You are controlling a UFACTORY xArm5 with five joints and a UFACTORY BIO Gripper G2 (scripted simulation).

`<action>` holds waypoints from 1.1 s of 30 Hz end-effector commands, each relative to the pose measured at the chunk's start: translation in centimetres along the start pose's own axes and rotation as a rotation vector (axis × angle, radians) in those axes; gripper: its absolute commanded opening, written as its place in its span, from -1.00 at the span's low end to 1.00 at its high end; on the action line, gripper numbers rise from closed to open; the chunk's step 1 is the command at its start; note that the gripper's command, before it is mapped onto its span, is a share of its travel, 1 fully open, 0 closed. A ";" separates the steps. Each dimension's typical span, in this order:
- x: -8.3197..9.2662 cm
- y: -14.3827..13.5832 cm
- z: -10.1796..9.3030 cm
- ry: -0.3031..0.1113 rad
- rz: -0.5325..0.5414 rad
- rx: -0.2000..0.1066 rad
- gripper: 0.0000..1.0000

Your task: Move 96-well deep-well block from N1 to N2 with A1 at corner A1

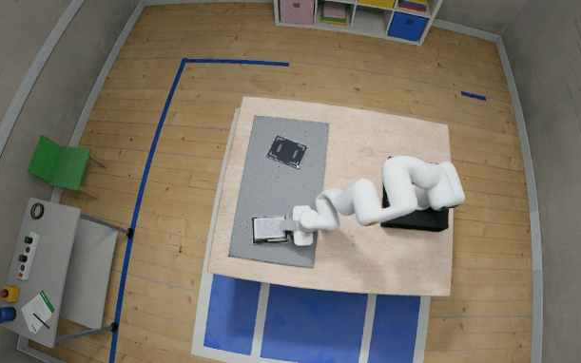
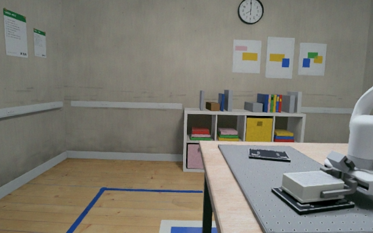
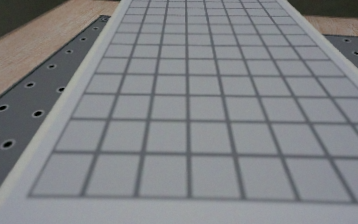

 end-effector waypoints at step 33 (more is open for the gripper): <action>-0.1 0.0 0.4 -0.004 0.000 -0.003 -1.00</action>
Point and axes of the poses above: the point midway between the two finger pads, its own x axis back along the fingers, its own y axis across the jaws, z = x × y, the point moved 10 cm from there along x, back along the fingers, and after that the axes turned 5 degrees about -x, right-handed, at the moved point
